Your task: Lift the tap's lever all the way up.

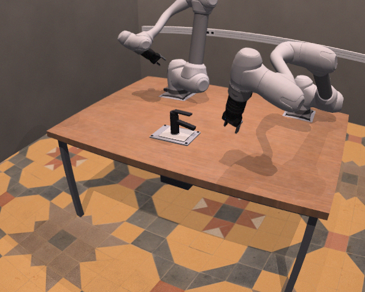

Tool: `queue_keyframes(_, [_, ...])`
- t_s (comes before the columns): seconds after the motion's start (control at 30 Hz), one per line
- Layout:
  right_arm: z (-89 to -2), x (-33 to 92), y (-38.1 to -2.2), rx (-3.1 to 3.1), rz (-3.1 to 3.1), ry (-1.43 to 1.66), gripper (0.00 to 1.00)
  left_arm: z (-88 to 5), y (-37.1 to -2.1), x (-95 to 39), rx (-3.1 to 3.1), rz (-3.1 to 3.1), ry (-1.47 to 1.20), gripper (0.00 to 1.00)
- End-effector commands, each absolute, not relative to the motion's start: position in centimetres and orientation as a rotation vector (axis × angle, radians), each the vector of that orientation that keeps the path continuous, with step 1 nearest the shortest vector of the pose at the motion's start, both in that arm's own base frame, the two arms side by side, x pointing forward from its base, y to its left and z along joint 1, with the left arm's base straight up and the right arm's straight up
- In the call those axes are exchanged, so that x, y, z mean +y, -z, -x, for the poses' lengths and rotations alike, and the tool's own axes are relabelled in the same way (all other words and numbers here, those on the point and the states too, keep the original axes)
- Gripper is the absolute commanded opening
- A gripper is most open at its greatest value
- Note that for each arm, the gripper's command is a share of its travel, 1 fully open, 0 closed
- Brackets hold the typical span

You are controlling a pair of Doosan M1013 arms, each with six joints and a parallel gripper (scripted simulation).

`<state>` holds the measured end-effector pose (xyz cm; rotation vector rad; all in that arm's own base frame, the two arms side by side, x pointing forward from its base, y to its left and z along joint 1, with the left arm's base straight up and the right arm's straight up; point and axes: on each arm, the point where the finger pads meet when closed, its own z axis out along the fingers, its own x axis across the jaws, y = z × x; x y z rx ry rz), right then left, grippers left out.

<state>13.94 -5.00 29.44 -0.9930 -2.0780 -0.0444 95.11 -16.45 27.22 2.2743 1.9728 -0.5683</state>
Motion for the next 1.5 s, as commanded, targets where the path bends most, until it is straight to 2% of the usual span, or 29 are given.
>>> queue_keyframes(0.0, [-14.0,-5.0,-29.5,-2.079,0.993,0.045,1.0,-95.1,-27.4,-16.4,1.972,-2.274,0.566,1.0])
queue_keyframes(0.83, [-14.2,-5.5,-29.3,-2.057,1.04,0.045,1.0,-95.1,-27.4,-16.4,1.972,-2.274,0.566,1.0])
queue_keyframes(1.47, [-15.7,-13.2,-26.5,-1.645,1.635,0.038,1.0,-95.1,-27.4,-16.4,1.972,-2.274,0.566,1.0])
